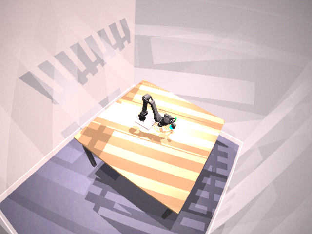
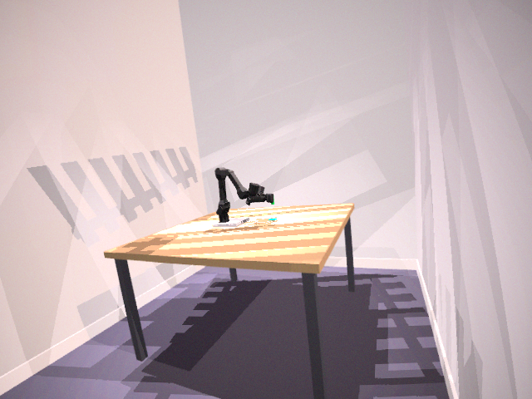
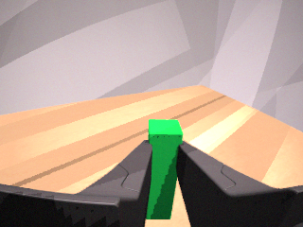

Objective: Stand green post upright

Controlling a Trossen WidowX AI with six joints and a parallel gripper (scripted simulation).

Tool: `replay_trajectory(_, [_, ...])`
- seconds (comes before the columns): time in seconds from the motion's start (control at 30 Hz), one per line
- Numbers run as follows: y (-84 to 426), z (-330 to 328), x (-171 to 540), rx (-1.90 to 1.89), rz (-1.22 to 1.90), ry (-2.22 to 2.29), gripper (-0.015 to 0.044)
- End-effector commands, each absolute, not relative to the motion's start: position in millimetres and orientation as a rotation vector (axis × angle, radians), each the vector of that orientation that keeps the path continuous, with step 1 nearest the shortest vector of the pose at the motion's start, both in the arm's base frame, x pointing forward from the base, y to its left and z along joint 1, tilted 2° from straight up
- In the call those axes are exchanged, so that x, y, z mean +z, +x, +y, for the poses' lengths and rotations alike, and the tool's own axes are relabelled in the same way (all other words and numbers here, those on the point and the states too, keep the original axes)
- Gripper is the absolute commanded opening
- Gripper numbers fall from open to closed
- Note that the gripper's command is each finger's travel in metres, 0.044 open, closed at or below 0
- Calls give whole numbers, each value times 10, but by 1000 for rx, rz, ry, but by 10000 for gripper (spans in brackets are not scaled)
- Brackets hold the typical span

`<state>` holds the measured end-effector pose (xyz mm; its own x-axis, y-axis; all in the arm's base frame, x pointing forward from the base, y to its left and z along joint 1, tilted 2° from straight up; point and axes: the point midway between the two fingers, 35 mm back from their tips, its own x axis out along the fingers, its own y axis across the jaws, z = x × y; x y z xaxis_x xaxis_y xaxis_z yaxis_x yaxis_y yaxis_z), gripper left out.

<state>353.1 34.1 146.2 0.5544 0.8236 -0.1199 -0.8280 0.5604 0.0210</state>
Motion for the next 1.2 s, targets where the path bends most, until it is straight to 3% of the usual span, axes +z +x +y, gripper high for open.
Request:
replay_trajectory(0.0, [3470,346,1469,988,107,-36,23])
replay_trajectory(0.8, [3387,344,1471,1005,81,-40,23])
replay_trajectory(1.17, [3428,330,1129,1005,81,-40,23])
